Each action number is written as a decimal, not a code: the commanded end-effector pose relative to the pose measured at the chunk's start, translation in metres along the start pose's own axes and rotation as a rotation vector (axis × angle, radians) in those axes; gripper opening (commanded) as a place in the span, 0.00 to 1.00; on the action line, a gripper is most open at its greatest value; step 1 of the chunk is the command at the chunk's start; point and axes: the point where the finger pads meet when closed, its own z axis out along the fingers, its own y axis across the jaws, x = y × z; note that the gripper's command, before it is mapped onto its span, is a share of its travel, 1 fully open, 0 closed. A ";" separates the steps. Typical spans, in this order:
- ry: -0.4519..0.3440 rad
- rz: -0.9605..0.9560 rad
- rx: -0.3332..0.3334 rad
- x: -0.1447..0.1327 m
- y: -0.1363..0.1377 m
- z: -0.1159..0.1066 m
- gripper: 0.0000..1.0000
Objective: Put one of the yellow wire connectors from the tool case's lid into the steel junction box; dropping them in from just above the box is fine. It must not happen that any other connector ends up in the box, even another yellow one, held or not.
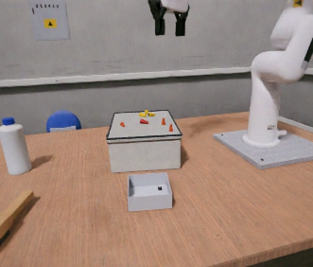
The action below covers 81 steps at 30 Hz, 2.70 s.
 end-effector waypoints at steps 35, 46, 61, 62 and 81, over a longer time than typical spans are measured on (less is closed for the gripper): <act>0.003 0.000 0.004 0.000 0.000 0.000 1.00; 0.003 0.000 0.004 0.000 0.000 0.000 1.00; 0.000 0.443 -0.004 0.061 -0.020 0.046 1.00; 0.000 0.482 -0.004 0.067 -0.021 0.050 1.00; 0.000 0.750 -0.009 0.104 -0.025 0.083 0.00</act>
